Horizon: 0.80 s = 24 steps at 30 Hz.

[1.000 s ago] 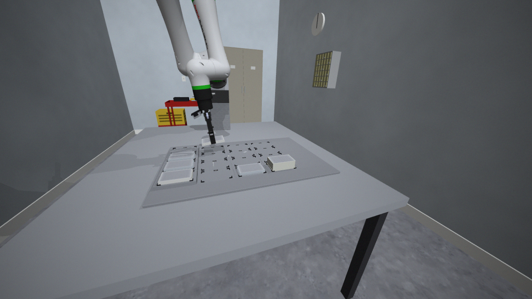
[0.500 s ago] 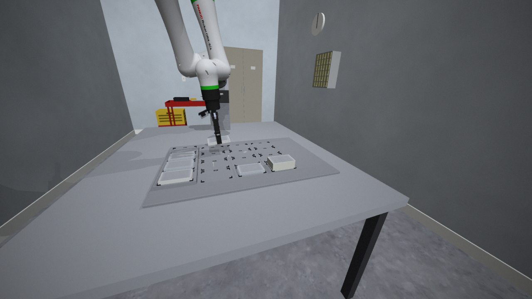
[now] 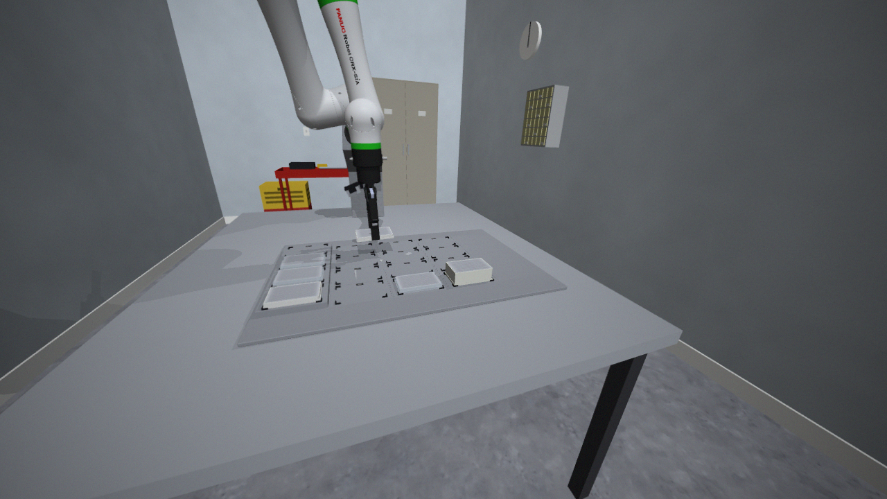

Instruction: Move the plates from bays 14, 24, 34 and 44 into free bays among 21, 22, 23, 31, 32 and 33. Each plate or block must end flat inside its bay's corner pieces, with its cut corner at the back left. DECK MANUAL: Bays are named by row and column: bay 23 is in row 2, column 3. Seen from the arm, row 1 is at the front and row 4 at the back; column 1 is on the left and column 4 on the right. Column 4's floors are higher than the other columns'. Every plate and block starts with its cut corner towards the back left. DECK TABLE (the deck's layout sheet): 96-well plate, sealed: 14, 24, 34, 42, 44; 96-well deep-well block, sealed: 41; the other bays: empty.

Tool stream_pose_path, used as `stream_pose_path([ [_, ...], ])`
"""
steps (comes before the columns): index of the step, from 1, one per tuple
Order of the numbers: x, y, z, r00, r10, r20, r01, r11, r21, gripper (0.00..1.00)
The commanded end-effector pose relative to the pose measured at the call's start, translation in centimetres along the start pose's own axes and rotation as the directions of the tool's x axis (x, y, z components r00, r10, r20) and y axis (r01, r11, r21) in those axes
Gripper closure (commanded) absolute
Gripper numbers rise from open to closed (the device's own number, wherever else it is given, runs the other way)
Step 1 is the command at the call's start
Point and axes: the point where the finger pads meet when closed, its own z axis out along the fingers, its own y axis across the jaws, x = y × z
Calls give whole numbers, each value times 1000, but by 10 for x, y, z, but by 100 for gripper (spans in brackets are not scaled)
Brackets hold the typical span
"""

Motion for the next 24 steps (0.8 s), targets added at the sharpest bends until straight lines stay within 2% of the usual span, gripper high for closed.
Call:
stream_pose_path([
  [1,-11,-3,1,1000,5,-29,-3,999,50,90],
  [24,-60,-14,2,1000,5,-29,-3,999,50,90],
])
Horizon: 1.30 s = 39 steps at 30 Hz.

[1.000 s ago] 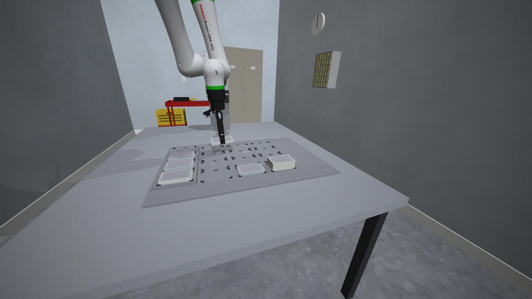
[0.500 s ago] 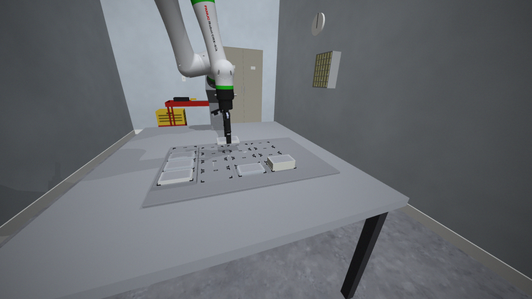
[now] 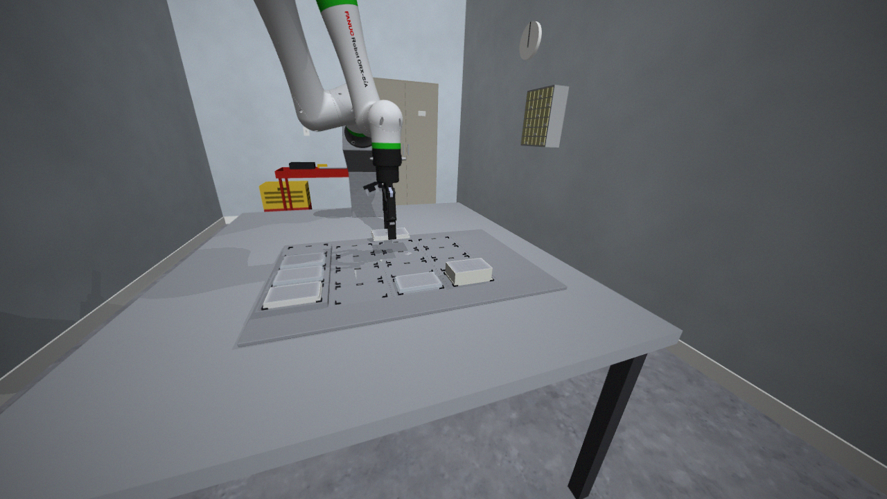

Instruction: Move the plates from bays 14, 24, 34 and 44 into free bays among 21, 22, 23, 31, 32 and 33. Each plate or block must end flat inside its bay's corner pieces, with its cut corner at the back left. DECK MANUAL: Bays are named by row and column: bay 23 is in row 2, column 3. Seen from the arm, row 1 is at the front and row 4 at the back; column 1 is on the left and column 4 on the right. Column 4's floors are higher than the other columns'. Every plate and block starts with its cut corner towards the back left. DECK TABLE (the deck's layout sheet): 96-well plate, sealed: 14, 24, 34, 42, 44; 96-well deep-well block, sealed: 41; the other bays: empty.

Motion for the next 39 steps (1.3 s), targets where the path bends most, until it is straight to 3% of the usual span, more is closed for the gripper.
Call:
stream_pose_path([
  [1,-7,-2,0,1000,0,0,0,1000,2,90],
  [39,-95,-21,0,1000,0,0,0,1000,2,90],
])
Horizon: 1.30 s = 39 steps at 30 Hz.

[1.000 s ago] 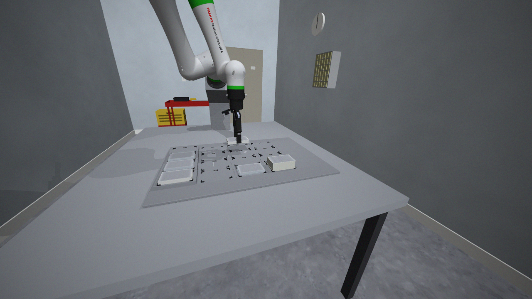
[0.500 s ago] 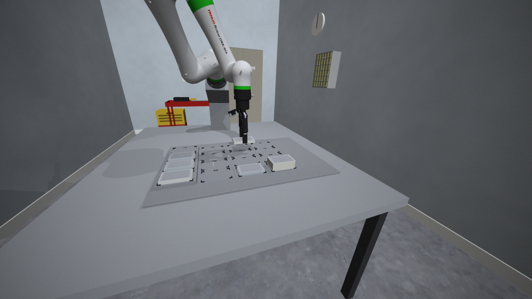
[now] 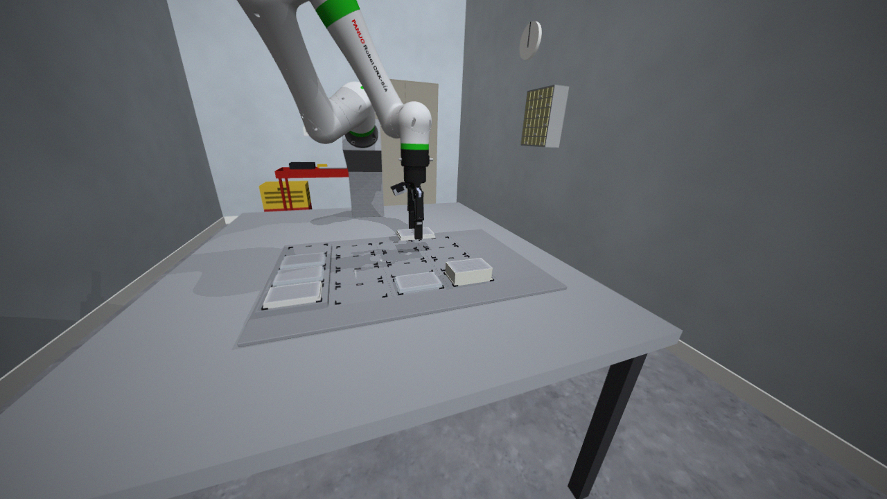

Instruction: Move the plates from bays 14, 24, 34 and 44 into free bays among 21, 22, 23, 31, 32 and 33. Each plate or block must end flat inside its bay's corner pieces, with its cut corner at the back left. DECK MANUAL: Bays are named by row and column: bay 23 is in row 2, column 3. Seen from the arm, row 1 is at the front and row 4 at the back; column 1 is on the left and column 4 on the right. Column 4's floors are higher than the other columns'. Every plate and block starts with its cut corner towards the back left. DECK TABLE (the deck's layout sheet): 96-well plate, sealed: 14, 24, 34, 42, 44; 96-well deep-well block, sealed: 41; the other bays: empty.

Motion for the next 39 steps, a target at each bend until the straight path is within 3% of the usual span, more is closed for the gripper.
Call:
stream_pose_path([
  [1,-8,-2,0,1000,0,0,0,1000,0,90],
  [39,-97,-22,0,1000,0,0,0,1000,0,90],
])
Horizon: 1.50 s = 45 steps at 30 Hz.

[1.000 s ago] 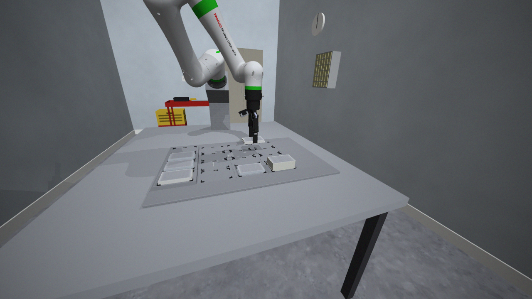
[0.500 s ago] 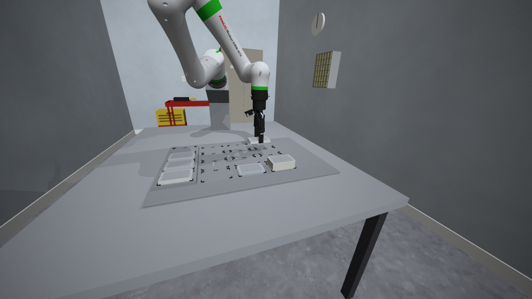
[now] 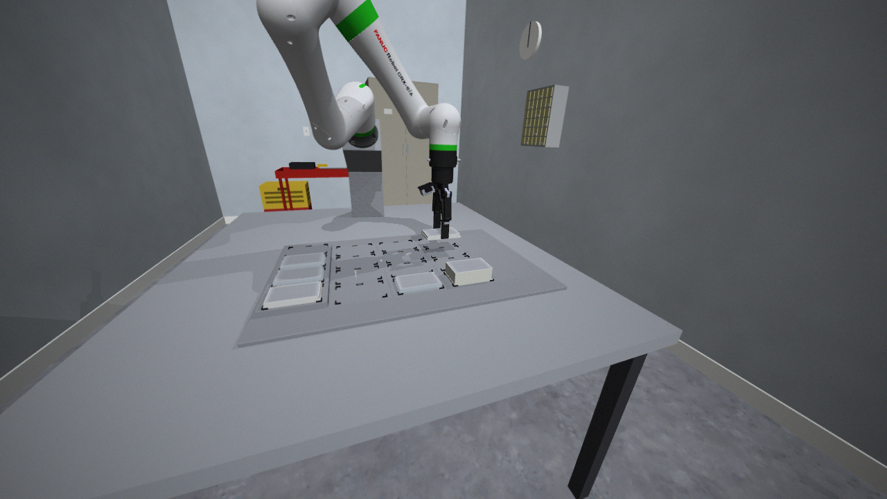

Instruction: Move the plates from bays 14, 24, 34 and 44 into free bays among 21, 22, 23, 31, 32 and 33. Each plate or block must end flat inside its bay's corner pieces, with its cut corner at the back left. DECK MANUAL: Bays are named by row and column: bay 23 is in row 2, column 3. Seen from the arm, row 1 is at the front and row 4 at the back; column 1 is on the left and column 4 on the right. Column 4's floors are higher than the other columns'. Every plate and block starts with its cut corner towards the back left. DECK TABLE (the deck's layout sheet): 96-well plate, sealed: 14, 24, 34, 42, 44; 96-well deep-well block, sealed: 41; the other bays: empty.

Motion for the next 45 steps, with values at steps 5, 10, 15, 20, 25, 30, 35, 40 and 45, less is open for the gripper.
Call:
stream_pose_path([
  [5,-13,-3,0,1000,0,0,0,1000,1,90],
  [10,-22,-5,0,1000,0,0,0,1000,1,90],
  [15,-22,-5,0,1000,0,0,0,1000,1,90],
  [20,-21,-5,4,1000,0,0,0,1000,1,90],
  [25,-21,-5,8,1000,0,0,0,1000,1,90],
  [30,-21,-5,14,1000,0,0,0,1000,1,90],
  [35,-21,-5,21,1000,0,0,0,1000,1,90],
  [40,-21,-5,25,1000,0,0,0,1000,1,90],
  [45,-21,-5,32,1000,0,0,0,1000,1,90],
])
